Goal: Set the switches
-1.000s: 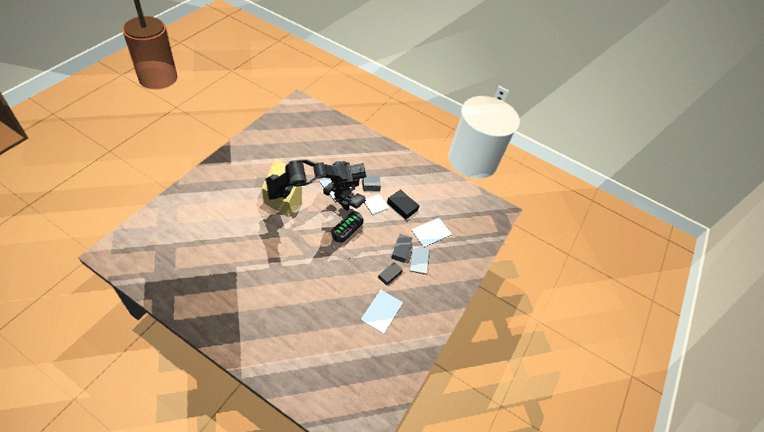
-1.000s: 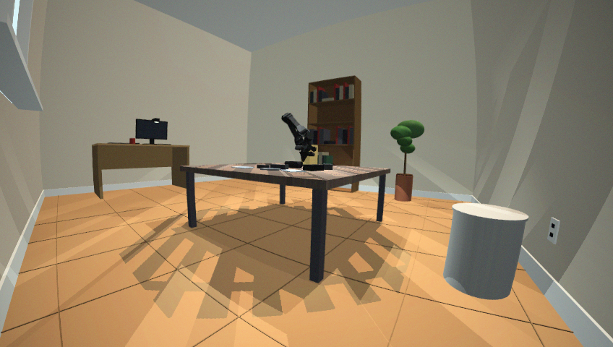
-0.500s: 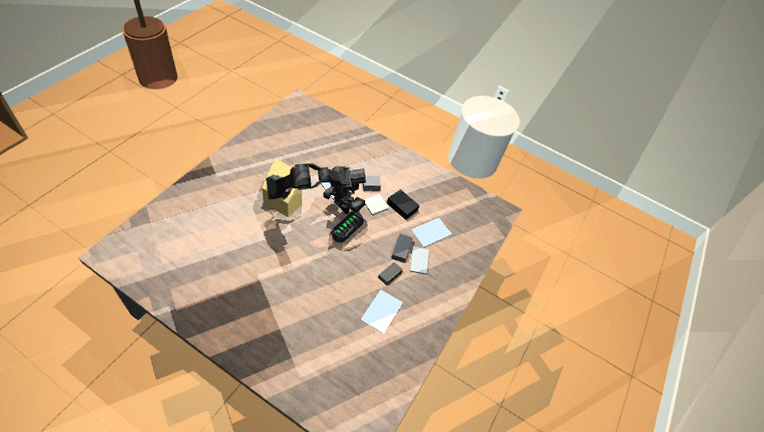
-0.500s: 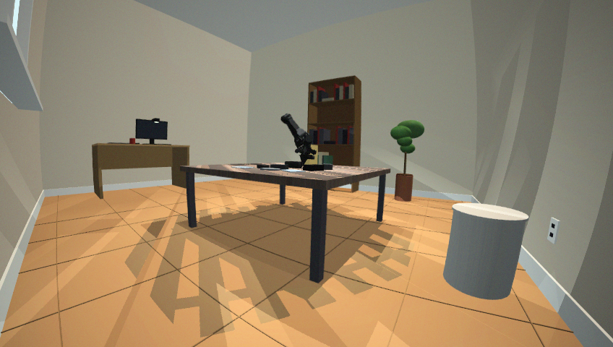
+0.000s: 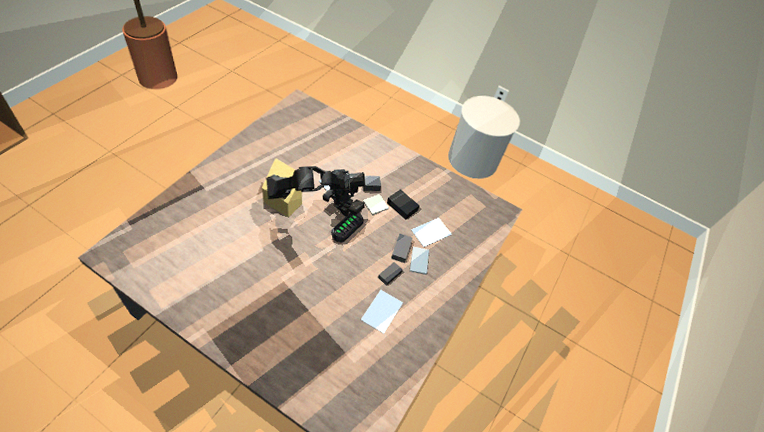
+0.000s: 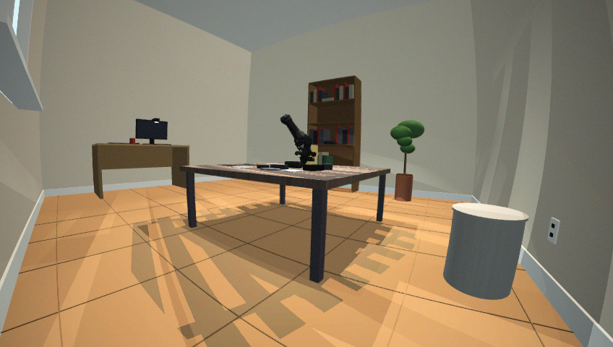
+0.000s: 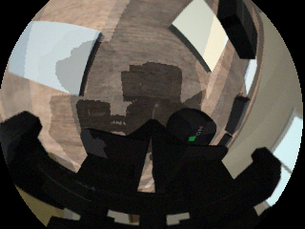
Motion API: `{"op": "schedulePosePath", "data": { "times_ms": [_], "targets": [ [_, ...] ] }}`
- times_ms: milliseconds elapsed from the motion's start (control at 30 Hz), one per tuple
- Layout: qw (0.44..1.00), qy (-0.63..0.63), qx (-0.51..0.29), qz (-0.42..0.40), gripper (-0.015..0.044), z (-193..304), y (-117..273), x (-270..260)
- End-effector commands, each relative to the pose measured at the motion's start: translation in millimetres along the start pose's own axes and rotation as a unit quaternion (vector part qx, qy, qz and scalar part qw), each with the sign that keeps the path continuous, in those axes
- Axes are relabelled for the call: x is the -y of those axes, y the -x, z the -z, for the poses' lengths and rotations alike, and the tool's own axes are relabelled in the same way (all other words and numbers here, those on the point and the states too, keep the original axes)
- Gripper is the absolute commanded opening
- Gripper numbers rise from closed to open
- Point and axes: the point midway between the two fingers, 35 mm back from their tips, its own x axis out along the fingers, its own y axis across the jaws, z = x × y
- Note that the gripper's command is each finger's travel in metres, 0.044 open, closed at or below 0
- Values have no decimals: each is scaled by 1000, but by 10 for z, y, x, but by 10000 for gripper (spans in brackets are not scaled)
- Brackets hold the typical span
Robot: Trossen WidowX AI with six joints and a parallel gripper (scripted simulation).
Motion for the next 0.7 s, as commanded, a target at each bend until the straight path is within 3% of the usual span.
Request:
{"op": "schedulePosePath", "data": {
  "times_ms": [0,667],
  "targets": [
    [1000,4,-3,0,0,18,-12,-5],
    [1000,4,-3,1,0,18,-35,70]
  ]
}}
